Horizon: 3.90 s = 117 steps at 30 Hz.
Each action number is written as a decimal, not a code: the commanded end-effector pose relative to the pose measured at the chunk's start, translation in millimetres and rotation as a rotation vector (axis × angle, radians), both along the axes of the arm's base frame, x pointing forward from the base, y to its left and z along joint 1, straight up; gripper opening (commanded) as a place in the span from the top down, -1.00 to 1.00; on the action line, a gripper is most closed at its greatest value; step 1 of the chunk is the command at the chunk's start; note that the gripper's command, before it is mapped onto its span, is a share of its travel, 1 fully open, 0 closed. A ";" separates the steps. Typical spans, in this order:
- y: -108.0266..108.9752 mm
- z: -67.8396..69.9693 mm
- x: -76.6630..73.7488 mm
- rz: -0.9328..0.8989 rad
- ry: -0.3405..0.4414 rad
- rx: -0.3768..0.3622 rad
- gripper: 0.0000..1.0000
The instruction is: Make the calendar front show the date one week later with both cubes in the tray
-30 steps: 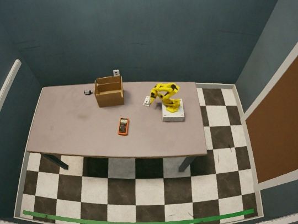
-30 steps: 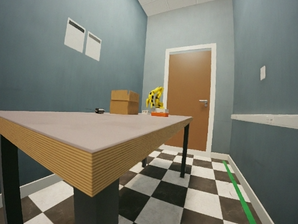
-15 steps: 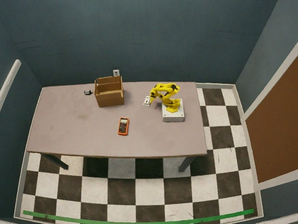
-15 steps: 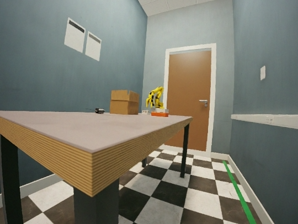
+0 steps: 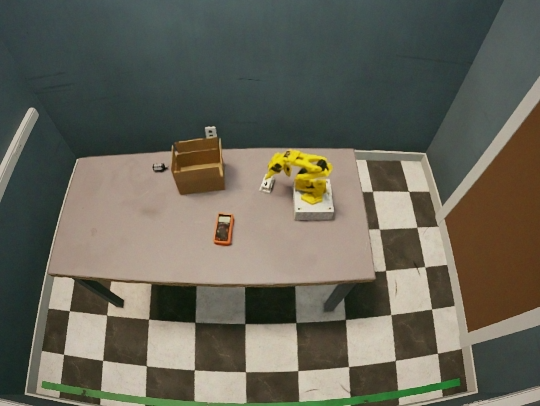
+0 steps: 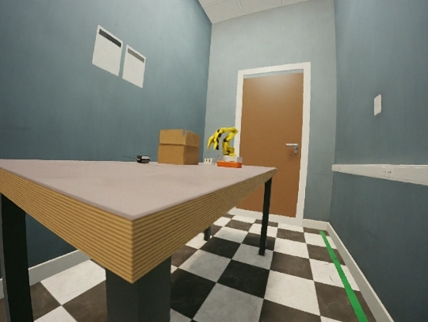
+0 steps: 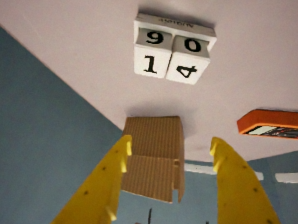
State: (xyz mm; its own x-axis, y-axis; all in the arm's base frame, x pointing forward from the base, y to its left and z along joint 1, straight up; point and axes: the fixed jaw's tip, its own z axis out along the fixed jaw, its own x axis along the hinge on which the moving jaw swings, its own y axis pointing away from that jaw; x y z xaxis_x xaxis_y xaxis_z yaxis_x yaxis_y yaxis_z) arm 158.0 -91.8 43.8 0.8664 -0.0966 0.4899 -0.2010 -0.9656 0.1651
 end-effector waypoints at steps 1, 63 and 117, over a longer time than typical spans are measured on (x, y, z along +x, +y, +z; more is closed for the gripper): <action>-2.6 11.4 2.5 0.002 -0.069 -0.042 0.31; -10.2 20.2 3.5 -1.058 -0.264 0.530 0.30; 5.9 -38.1 -23.0 -1.614 0.088 0.609 0.30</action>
